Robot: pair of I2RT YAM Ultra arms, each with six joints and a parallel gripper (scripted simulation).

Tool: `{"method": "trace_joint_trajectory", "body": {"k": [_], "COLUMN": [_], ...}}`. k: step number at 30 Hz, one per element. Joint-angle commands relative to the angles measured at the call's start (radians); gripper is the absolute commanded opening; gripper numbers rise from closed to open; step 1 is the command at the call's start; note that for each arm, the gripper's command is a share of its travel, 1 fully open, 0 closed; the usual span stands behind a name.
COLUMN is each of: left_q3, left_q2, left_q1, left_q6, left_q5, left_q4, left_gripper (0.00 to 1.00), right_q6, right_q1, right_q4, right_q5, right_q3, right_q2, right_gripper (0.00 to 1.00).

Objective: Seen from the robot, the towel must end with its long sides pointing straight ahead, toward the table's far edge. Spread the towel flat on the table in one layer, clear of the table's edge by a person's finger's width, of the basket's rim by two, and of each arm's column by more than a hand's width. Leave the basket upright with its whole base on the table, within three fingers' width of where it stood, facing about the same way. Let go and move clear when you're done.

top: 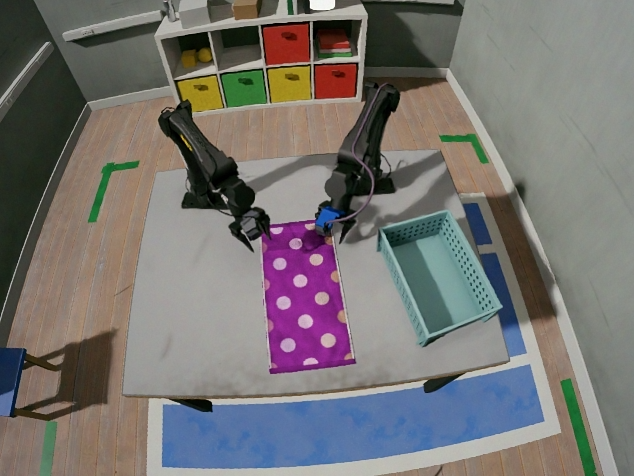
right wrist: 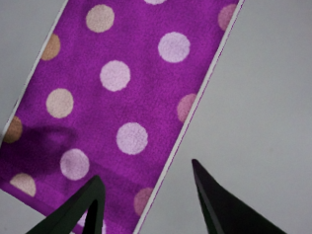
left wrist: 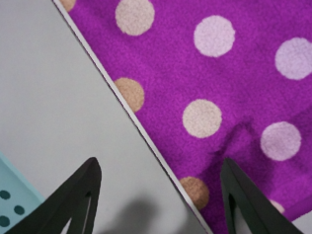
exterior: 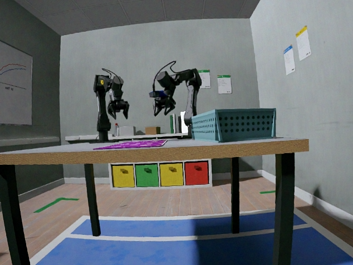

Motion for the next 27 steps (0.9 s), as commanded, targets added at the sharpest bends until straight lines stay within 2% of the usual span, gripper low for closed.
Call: {"method": "trace_joint_trajectory", "body": {"k": [1, 14, 15, 18, 20, 22, 23, 27], "left_q3": [0.010, 0.010, 0.054, 0.082, 0.146, 0.122, 0.075, 0.035], "left_q2": [-0.006, -0.006, -0.030, -0.033, -0.026, -0.073, -0.087, -0.165], "left_q1": [-0.001, -0.001, -0.003, -0.002, 0.000, 0.027, 0.034, 0.078], "left_q6": [-0.001, -0.001, -0.002, -0.001, 0.000, -0.047, -0.067, -0.139], "left_q5": [0.000, 0.000, -0.001, -0.001, 0.000, -0.036, -0.051, -0.101], "left_q4": [-0.008, -0.008, -0.045, -0.074, -0.135, -0.154, -0.165, -0.210], "left_gripper": [0.64, 0.64, 0.64, 0.64, 0.64, 0.64, 0.64, 0.64], "right_q6": [0.000, 0.000, 0.000, 0.000, 0.000, 0.049, 0.070, 0.145], "right_q1": [0.003, 0.003, 0.000, 0.000, 0.000, -0.024, -0.032, -0.073], "right_q4": [-0.001, -0.001, 0.003, 0.003, 0.003, -0.024, -0.031, -0.071], "right_q5": [0.003, 0.003, 0.000, 0.000, 0.000, 0.037, 0.051, 0.102], "right_q3": [0.038, 0.038, 0.005, 0.005, 0.005, -0.046, -0.060, -0.110], "right_q2": [-0.022, -0.022, -0.004, -0.004, -0.004, -0.064, -0.085, -0.173], "right_gripper": [0.64, 0.64, 0.64, 0.64, 0.64, 0.64, 0.64, 0.64]}}
